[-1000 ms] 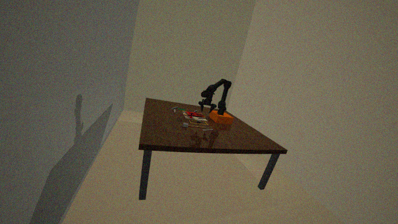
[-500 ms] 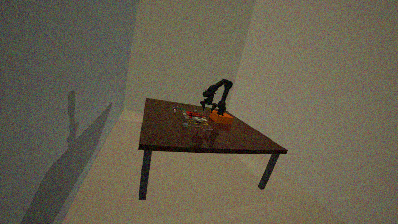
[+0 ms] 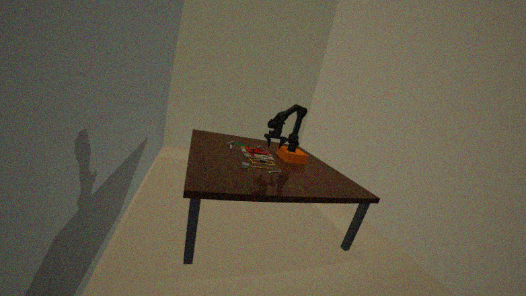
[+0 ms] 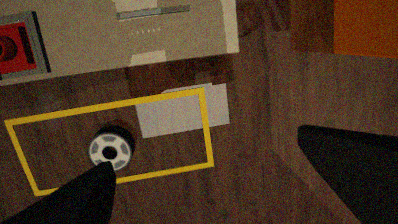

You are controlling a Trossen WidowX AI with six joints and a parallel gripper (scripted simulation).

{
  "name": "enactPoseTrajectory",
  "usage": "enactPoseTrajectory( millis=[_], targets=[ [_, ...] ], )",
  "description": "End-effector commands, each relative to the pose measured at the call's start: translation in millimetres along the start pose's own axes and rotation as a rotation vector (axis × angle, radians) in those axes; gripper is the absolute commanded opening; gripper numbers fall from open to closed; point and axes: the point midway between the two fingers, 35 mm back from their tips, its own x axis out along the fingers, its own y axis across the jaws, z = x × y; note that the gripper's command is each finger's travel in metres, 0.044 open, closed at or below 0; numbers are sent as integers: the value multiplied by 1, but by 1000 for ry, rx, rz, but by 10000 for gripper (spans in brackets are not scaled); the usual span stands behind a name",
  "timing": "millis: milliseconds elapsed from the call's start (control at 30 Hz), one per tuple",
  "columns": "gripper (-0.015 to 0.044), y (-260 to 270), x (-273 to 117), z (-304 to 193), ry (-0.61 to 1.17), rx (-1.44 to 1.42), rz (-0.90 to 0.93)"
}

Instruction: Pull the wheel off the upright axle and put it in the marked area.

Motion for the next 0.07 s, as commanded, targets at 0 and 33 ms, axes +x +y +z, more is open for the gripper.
enactPoseTrajectory(
  millis=[0,33],
  targets=[
    [440,-1,0,0,-1,5,-1],
    [440,-1,0,0,-1,5,-1]
  ],
)
